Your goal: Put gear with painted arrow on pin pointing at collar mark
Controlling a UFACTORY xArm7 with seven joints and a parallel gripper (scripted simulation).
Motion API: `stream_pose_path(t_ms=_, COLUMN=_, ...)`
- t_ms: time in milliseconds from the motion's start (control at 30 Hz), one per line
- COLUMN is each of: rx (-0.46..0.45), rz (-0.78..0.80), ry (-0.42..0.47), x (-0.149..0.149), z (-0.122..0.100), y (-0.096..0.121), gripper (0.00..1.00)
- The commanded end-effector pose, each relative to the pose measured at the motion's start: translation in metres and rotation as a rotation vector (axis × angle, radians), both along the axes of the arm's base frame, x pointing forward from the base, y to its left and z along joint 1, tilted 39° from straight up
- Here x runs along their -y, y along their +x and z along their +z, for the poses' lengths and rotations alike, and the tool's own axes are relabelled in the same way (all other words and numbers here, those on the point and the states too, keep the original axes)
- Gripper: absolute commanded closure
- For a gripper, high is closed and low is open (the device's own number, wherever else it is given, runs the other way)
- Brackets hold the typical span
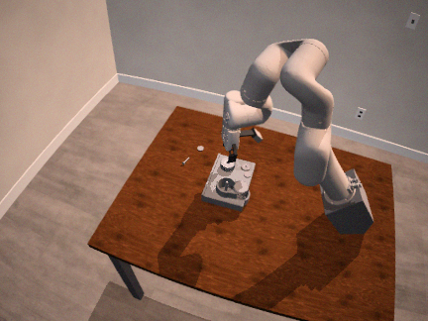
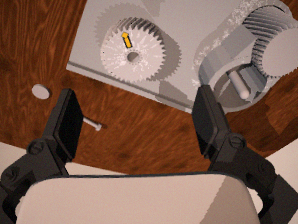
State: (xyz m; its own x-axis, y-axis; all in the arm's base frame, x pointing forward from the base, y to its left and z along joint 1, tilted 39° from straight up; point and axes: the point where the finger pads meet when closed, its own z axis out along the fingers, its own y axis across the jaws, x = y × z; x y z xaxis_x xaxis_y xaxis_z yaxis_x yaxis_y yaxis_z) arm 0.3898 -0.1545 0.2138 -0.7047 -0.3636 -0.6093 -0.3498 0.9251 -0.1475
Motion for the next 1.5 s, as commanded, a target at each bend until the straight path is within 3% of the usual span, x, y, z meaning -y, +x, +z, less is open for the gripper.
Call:
stream_pose_path(t_ms=0, rx=0.003, rz=-0.003, ry=-0.001, x=0.0016, z=0.001, y=0.0002, gripper=0.0)
stream_pose_path(t_ms=600, rx=0.009, rz=0.039, ry=-0.034, x=0.0018, z=0.0017, y=0.0002, gripper=0.0)
stream_pose_path(t_ms=767, rx=0.032, rz=0.209, ry=-0.171, x=0.0025, z=0.0045, y=0.0001, gripper=0.0)
stream_pose_path(t_ms=833, rx=0.032, rz=0.209, ry=-0.171, x=0.0025, z=0.0045, y=0.0001, gripper=0.0)
stream_pose_path(t_ms=933, rx=0.055, rz=0.381, ry=-0.308, x=0.0032, z=0.0067, y=0.0, gripper=0.0)
stream_pose_path(t_ms=1333, rx=0.082, rz=0.783, ry=-0.65, x=0.0044, z=0.0091, y=0.0003, gripper=0.0)
stream_pose_path(t_ms=1400, rx=0.082, rz=0.783, ry=-0.65, x=0.0044, z=0.0091, y=0.0003, gripper=0.0)
stream_pose_path(t_ms=1433, rx=0.09, rz=0.888, ry=-0.736, x=0.0042, z=0.0085, y=0.0004, gripper=0.0)
stream_pose_path(t_ms=1467, rx=0.091, rz=0.917, ry=-0.76, x=0.0041, z=0.0078, y=0.0005, gripper=0.0)
